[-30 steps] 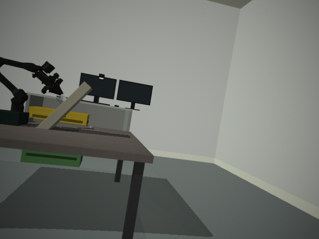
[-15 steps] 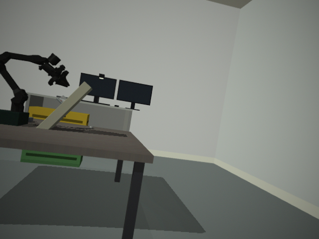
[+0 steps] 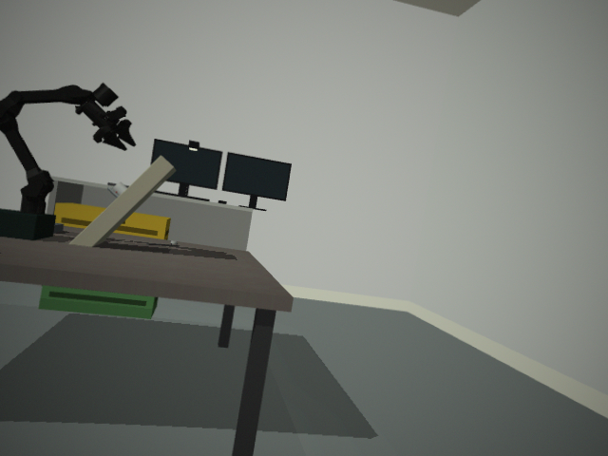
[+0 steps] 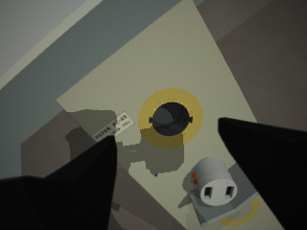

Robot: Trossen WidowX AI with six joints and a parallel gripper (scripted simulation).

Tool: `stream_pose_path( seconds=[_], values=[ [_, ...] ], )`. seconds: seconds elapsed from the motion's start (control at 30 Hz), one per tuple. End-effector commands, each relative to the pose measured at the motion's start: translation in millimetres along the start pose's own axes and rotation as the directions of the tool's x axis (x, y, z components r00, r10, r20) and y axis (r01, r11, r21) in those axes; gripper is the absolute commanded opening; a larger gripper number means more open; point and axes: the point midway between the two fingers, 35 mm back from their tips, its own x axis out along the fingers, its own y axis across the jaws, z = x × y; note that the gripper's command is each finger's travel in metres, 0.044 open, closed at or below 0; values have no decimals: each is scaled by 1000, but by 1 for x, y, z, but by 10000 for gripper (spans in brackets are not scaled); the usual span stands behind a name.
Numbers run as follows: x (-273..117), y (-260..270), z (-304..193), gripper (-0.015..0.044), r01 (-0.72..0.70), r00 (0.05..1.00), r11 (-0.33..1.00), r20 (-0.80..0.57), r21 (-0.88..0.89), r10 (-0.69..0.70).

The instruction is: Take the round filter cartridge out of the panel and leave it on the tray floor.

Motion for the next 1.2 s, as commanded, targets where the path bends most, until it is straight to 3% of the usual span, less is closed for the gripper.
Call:
stream_pose_path(
  seconds=[0.0, 0.1, 0.17, 1.17],
  values=[
    [25, -24, -46, 305, 51, 979, 972, -179, -228, -93],
    [35, -45, -86, 305, 14, 935, 901, -314, -433, -165],
    [37, -50, -95, 305, -4, 922, 880, -343, -475, -181],
    [75, -57, -108, 305, -4, 922, 880, -342, -475, -180]
  ],
)
